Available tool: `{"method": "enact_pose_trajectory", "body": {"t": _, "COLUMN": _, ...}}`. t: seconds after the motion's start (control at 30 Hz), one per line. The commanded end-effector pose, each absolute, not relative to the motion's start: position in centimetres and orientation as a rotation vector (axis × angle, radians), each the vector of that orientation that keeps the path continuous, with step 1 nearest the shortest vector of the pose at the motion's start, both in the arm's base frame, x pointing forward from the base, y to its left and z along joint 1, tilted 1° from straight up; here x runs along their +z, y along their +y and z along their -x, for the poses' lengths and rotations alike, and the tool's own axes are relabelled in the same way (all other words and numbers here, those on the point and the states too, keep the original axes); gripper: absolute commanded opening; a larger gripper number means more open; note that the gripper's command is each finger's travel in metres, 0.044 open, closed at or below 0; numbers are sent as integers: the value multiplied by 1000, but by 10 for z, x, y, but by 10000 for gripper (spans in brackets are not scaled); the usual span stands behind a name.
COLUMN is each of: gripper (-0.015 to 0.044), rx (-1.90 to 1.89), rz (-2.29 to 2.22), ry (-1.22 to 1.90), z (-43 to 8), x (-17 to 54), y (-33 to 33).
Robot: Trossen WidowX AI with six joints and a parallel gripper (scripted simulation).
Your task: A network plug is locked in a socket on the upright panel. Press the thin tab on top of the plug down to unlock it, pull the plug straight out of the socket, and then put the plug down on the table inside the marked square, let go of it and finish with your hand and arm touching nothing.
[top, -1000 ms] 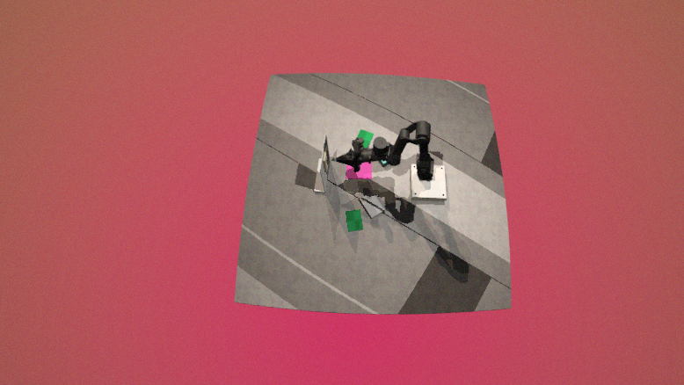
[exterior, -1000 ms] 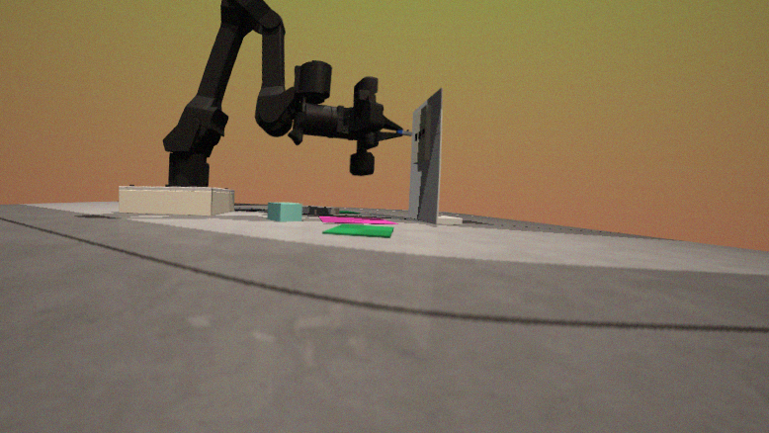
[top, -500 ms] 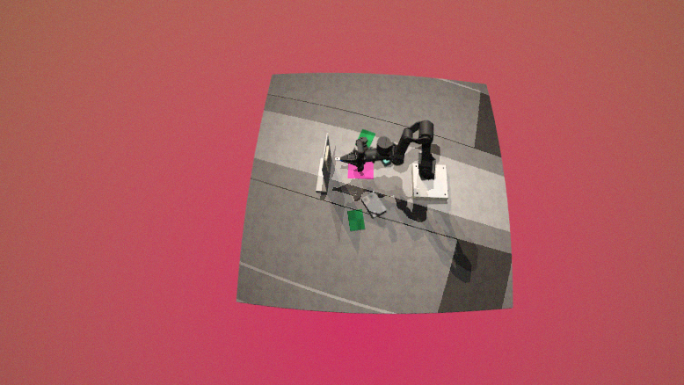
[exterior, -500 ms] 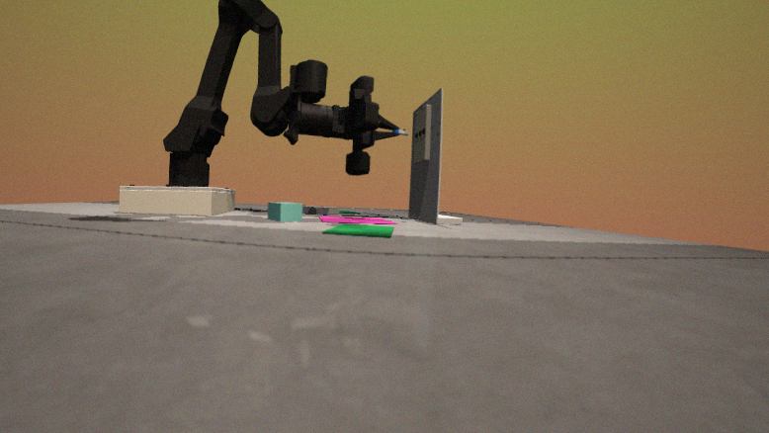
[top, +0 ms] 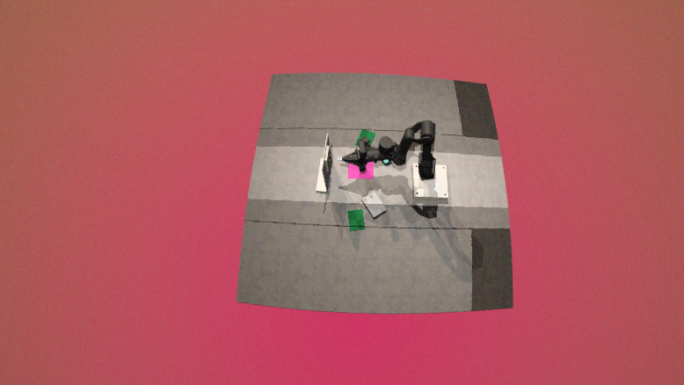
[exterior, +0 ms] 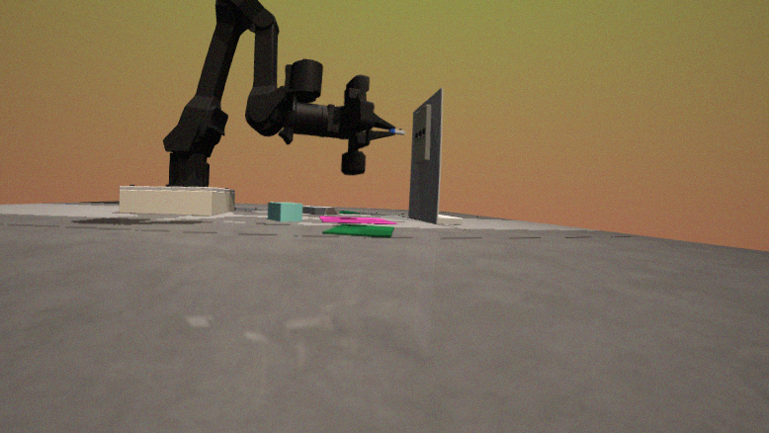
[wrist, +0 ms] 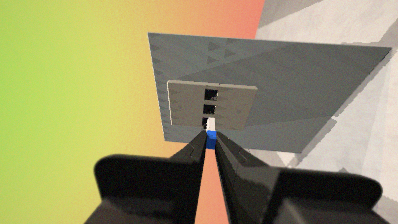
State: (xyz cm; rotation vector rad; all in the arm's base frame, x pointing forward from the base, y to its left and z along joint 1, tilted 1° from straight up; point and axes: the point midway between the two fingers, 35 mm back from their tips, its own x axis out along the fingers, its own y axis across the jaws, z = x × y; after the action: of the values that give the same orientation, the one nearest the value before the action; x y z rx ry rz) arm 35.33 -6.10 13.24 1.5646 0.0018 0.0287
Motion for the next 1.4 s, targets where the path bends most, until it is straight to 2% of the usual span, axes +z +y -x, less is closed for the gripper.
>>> {"method": "enact_pose_trajectory", "body": {"t": 0.0, "gripper": 0, "rx": 23, "rz": -1571, "ry": 13, "z": -348, "x": 129, "y": -60}}
{"method": "enact_pose_trajectory", "body": {"t": 0.83, "gripper": 0, "rx": 22, "rz": -1572, "ry": 15, "z": -334, "x": 128, "y": -58}}
{"method": "enact_pose_trajectory", "body": {"t": 1.37, "gripper": 0, "rx": 26, "rz": -1567, "ry": 7, "z": -336, "x": 152, "y": -57}}
